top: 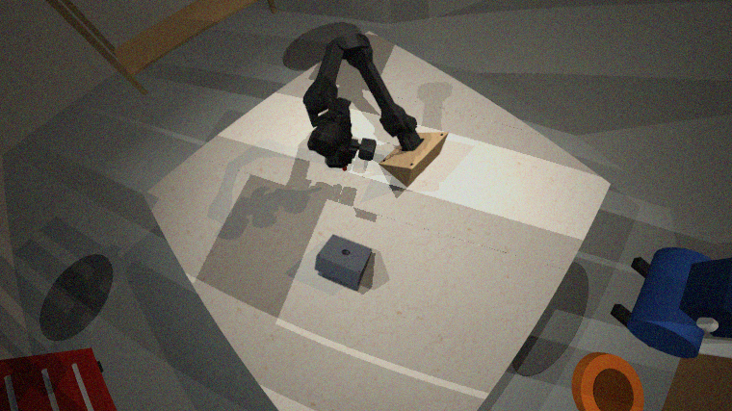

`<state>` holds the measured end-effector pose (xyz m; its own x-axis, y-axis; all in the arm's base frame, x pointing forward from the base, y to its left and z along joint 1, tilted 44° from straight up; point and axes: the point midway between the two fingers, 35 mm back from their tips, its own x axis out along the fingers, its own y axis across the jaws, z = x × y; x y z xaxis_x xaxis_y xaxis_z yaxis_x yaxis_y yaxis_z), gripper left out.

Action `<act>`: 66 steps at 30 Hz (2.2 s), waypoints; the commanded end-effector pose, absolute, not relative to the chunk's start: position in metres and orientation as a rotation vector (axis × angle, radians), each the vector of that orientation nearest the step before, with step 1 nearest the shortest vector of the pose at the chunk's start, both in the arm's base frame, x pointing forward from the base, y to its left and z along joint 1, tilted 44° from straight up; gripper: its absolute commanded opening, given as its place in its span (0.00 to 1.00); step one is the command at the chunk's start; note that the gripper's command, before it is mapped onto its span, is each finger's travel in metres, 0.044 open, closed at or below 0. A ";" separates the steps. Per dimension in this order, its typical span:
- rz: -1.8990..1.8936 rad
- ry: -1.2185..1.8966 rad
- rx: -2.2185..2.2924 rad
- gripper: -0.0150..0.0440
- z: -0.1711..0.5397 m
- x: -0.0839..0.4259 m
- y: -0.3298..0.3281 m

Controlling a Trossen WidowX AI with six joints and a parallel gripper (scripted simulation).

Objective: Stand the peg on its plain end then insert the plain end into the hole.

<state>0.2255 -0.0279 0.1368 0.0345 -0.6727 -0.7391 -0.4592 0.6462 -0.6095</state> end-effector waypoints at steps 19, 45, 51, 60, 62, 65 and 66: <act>-0.089 1.482 -1.038 0.25 0.111 0.256 -0.002; 0.032 1.326 -1.133 0.25 0.088 0.288 0.030; 0.058 1.289 -1.155 0.25 0.083 0.295 0.038; 0.095 1.232 -1.188 0.25 0.077 0.304 0.050; 0.103 1.219 -1.195 0.25 0.075 0.306 0.053; 0.115 1.200 -1.206 0.25 0.073 0.309 0.057; 0.118 1.194 -1.210 0.25 0.072 0.310 0.059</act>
